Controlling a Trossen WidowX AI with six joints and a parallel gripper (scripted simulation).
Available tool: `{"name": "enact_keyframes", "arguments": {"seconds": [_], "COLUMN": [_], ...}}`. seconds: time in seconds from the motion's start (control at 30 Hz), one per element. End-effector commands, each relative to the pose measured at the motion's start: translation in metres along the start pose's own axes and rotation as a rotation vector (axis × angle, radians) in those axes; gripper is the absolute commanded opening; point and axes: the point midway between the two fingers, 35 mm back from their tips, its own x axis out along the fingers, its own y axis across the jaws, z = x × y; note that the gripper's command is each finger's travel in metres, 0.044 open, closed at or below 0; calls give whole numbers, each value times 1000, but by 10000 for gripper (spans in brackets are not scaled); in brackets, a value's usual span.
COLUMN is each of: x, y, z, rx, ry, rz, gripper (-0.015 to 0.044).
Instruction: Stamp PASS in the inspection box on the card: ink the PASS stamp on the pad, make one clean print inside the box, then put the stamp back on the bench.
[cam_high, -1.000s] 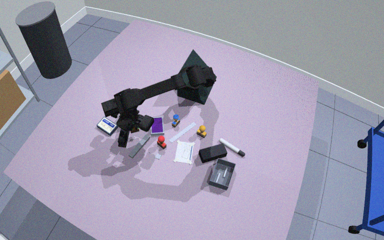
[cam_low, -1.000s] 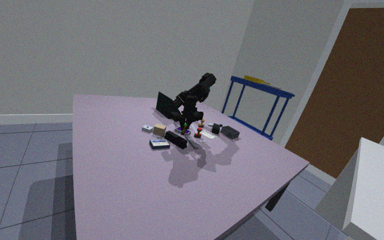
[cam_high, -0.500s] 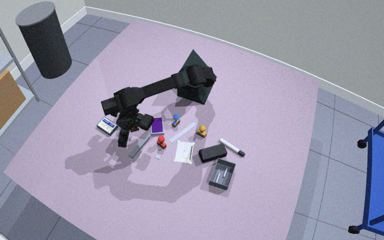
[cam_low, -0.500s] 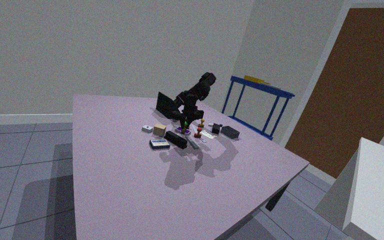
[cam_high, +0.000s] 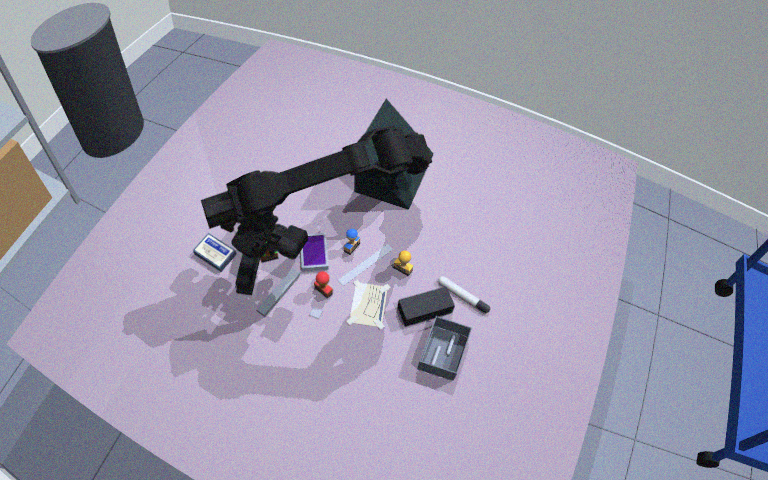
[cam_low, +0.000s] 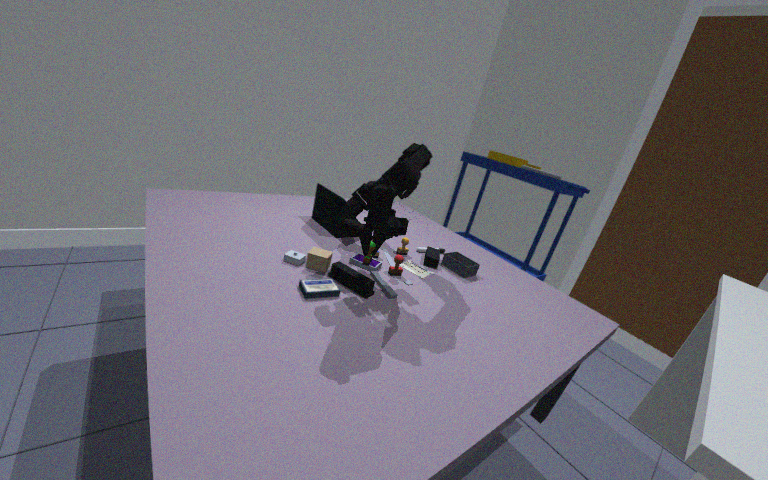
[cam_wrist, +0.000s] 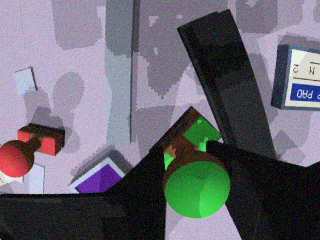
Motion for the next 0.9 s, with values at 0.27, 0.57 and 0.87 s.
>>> {"name": "enact_keyframes", "arguments": {"seconds": [0.27, 0.57, 0.87], "x": [-8, -12, -14], "y": [1, 4, 22], "z": [0, -4, -26], "rx": [-7, -6, -5], "ry": [-1, -1, 0], "rz": [-3, -3, -2], "gripper": [0, 0, 0]}}
